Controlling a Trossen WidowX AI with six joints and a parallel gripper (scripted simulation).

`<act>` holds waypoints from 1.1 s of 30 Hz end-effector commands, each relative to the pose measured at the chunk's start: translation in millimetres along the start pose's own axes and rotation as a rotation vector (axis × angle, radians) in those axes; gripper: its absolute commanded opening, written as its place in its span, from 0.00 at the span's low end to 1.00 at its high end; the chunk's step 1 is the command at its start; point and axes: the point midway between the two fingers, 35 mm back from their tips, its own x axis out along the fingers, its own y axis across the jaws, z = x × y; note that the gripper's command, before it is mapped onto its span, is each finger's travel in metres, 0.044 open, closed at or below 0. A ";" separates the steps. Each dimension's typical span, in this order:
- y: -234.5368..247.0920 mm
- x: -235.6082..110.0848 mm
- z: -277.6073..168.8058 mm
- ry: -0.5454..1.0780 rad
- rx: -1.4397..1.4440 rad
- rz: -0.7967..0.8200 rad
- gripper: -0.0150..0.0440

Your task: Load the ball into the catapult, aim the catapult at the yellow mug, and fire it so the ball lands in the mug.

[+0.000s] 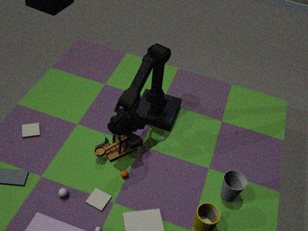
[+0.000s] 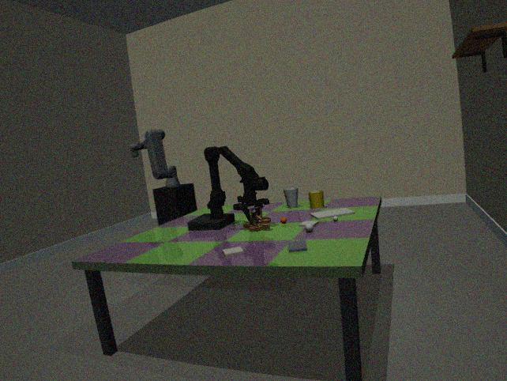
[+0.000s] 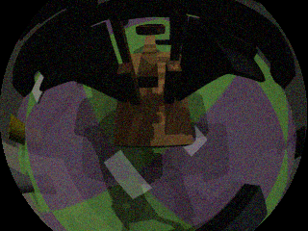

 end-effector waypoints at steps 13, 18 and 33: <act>-57.5 -48.2 21.3 -0.005 0.221 -0.009 0.25; -99.7 -48.5 47.7 -0.013 0.392 -0.011 0.25; -204.1 -50.5 166.6 -0.027 0.900 -0.010 0.25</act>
